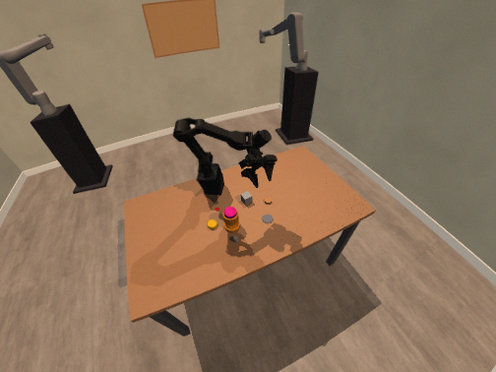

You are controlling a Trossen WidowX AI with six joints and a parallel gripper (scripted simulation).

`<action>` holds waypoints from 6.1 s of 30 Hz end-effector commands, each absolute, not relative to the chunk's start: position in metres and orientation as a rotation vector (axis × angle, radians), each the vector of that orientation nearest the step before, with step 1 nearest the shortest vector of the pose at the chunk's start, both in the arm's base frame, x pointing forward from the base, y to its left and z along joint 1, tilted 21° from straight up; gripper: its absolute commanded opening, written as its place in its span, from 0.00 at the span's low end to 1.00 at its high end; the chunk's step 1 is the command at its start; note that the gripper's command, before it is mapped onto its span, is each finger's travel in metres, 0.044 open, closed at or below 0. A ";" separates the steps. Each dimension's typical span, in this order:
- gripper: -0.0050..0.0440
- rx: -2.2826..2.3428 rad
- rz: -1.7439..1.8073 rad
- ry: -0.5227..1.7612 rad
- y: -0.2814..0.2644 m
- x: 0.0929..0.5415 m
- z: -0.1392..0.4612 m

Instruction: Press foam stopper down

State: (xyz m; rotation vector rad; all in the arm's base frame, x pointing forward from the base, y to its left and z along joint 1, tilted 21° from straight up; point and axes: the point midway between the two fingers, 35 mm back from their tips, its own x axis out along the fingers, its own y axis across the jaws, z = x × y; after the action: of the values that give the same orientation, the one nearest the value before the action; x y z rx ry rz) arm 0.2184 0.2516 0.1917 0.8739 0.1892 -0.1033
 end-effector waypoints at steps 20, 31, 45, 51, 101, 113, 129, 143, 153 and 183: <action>0.77 0.801 -0.111 0.221 0.247 0.227 0.193; 0.23 0.223 -0.165 0.561 0.187 0.269 0.149; 0.10 -0.201 -0.064 0.968 0.119 0.266 0.112; 0.10 -0.288 0.002 1.091 0.101 0.258 0.104; 0.10 -0.384 0.111 1.213 0.078 0.262 0.057; 0.10 -0.384 0.111 1.214 0.078 0.262 0.056; 0.10 -0.384 0.111 1.214 0.078 0.261 0.055; 0.10 -0.384 0.111 1.214 0.077 0.260 0.054; 0.10 -0.384 0.111 1.214 0.077 0.260 0.053; 0.10 -0.384 0.111 1.214 0.076 0.259 0.051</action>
State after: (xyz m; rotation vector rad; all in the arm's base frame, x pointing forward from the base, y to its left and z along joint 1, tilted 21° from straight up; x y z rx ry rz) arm 0.2584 0.0749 0.0475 -0.3882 1.2270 0.1012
